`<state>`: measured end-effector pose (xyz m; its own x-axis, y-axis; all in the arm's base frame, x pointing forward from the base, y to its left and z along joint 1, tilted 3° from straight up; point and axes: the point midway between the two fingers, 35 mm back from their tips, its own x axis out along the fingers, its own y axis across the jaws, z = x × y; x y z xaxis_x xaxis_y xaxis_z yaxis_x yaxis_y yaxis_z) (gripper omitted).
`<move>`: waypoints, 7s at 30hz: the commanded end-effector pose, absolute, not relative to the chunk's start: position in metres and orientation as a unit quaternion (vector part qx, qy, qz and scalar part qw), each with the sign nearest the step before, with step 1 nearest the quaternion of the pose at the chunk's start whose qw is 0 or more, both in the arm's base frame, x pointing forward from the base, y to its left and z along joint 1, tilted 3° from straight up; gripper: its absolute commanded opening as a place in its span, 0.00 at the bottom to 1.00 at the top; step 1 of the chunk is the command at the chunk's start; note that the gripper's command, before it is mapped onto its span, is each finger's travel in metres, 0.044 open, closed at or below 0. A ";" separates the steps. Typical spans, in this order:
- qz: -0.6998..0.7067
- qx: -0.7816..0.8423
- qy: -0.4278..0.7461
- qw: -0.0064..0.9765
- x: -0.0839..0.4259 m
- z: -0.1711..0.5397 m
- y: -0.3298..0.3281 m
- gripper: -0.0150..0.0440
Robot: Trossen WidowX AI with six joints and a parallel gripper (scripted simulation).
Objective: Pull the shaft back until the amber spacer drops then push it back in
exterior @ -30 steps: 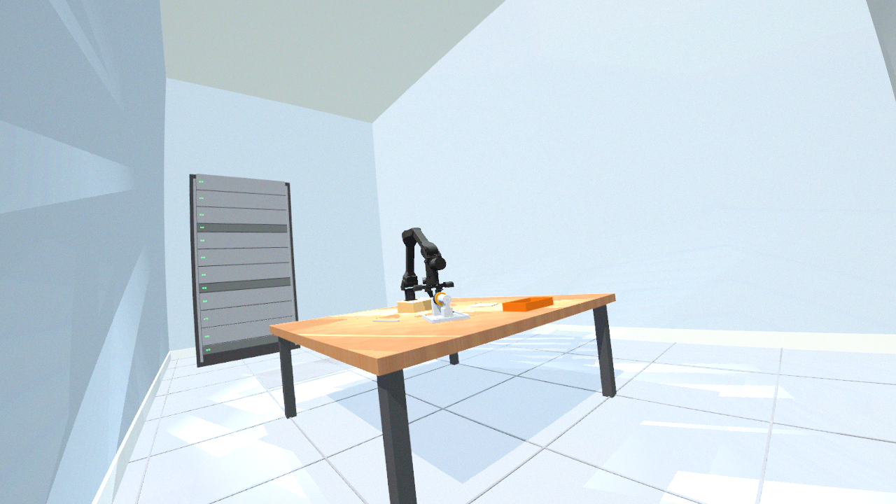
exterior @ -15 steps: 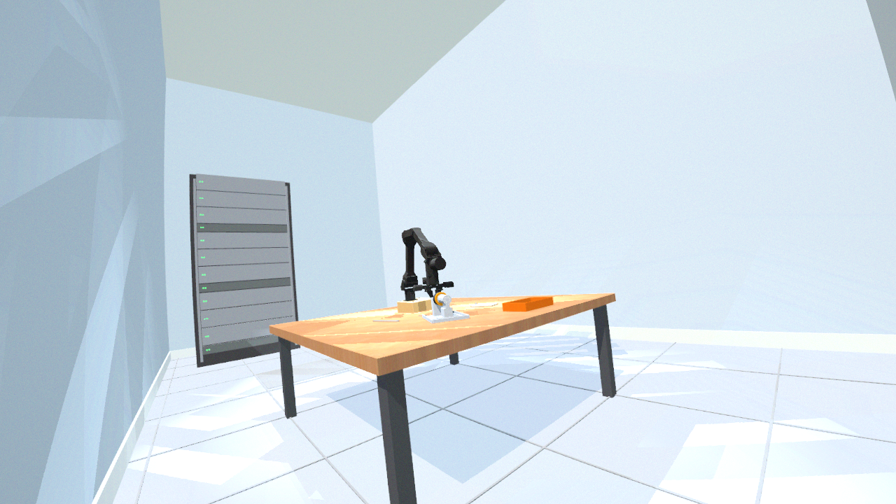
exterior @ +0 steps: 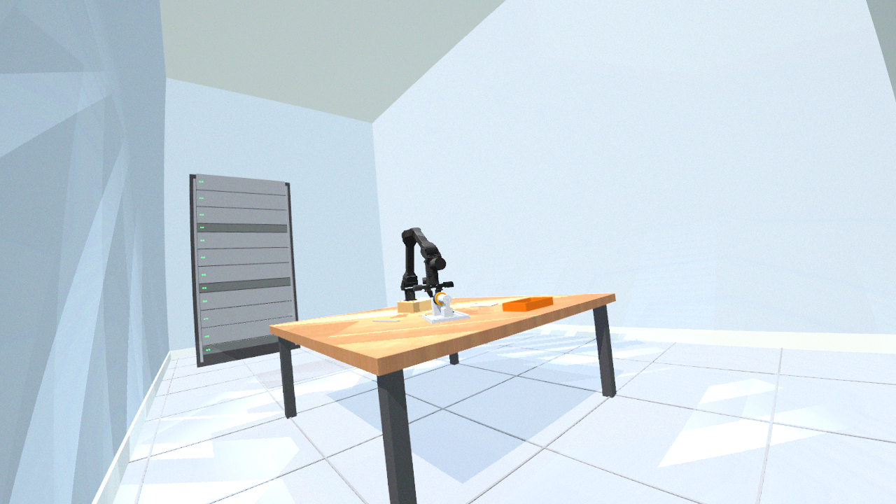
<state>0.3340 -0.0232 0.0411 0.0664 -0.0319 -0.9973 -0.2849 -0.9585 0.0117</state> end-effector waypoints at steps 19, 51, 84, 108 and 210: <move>0.675 -0.723 0.109 0.095 0.330 0.042 -0.022 0.25; 0.675 -0.723 0.109 0.095 0.327 0.041 -0.021 0.25; 0.675 -0.723 0.109 0.095 0.323 0.041 -0.020 0.25; 0.675 -0.723 0.109 0.095 0.321 0.041 -0.019 0.25; 0.676 -0.723 0.109 0.096 0.310 0.040 -0.016 0.25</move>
